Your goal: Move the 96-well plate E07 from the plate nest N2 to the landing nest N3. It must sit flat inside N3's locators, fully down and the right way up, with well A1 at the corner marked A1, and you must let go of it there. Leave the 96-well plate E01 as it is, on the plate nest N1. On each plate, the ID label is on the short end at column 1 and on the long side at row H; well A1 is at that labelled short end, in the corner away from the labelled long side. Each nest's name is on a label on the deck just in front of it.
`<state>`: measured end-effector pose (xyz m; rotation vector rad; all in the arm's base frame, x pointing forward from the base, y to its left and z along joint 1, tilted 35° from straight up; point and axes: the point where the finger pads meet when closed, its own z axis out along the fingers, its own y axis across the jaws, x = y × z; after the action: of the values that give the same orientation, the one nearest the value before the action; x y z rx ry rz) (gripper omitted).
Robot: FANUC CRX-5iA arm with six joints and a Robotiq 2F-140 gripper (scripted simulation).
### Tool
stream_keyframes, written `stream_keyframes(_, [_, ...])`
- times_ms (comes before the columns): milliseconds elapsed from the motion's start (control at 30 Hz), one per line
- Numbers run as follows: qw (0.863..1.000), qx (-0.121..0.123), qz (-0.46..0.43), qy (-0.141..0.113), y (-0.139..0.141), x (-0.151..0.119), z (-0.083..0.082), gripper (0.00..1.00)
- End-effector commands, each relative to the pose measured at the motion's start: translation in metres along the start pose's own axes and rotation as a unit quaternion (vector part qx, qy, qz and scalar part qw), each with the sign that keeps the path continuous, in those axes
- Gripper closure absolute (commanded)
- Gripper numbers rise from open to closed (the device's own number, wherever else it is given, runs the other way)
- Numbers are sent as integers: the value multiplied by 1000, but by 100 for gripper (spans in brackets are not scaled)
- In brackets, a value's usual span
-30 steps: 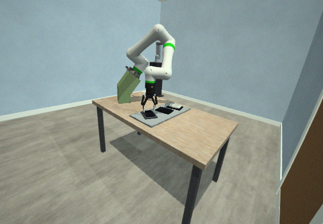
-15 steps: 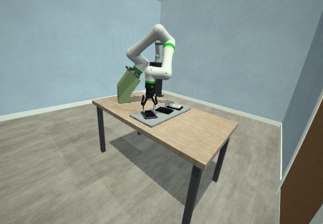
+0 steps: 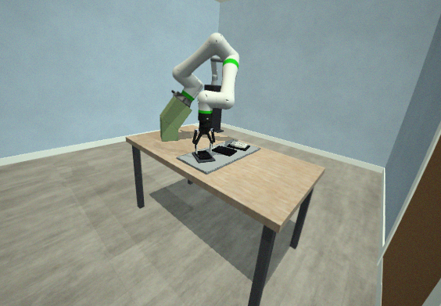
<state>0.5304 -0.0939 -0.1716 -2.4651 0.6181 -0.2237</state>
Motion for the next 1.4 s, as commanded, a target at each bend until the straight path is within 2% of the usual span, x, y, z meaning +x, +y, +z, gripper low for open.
stream_keyframes(0, [1000, 0, 0, 0, 0, 0, 0, 34])
stream_keyframes(1367, [1000, 0, 0, 0, 0, 0, 14, 34])
